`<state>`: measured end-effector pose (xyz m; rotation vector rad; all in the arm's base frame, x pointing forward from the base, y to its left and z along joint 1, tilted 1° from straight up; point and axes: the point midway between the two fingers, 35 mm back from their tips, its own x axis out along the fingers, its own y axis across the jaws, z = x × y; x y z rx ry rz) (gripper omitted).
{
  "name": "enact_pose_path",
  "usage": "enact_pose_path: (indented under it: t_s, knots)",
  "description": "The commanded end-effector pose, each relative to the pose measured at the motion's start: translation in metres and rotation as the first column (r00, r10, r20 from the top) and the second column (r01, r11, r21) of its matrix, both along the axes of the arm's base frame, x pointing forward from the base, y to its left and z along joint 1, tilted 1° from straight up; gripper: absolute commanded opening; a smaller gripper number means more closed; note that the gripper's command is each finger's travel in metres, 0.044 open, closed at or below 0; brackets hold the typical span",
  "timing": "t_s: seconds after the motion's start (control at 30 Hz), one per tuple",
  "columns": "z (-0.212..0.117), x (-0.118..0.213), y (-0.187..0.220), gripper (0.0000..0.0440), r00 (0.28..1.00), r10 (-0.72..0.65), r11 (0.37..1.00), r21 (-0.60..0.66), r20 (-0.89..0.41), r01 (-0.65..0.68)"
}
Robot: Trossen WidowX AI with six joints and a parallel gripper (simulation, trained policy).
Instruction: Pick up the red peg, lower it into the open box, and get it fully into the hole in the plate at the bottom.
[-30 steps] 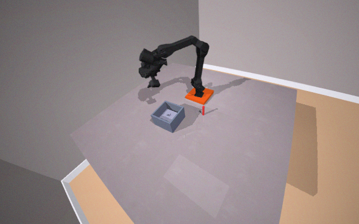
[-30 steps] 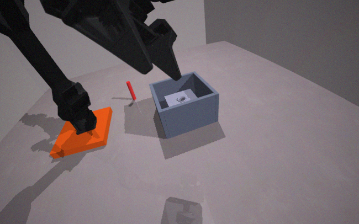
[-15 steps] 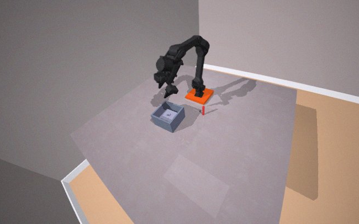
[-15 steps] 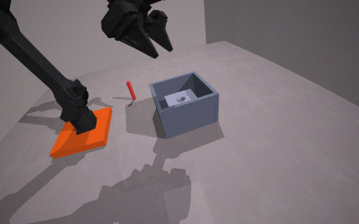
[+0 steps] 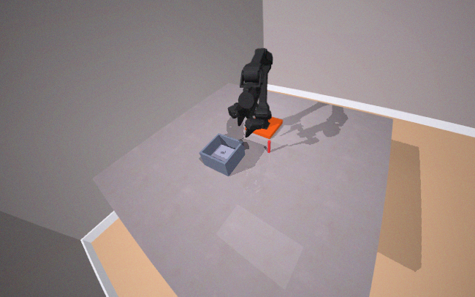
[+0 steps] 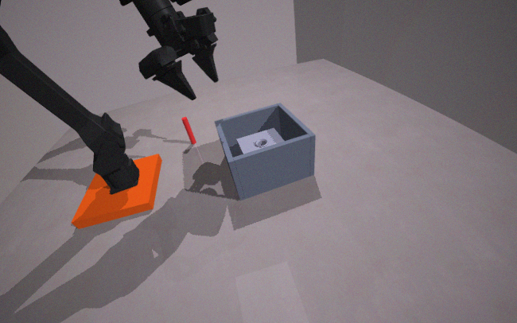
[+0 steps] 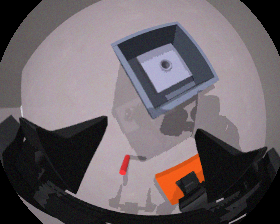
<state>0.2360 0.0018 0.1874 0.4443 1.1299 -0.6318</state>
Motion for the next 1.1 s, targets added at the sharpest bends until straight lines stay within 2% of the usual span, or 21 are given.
enact_pose_path:
  t_s: [0.0,0.43,0.93,1.0,1.07]
  knots:
    - [-0.010,-0.012,0.017,0.0440,0.999,-0.026,0.999,0.043,-0.030,0.027]
    - [-0.063,-0.039,0.065,0.0440,0.982,-0.137,0.979,0.134,-0.132,0.154]
    - [-0.133,-0.040,0.088,0.0438,0.967,-0.228,0.944,0.218,-0.118,0.249]
    - [-0.139,-0.040,0.089,0.0425,0.964,-0.239,0.939,0.225,-0.118,0.260]
    - [-0.145,-0.042,0.090,0.0386,0.959,-0.253,0.933,0.231,-0.125,0.276]
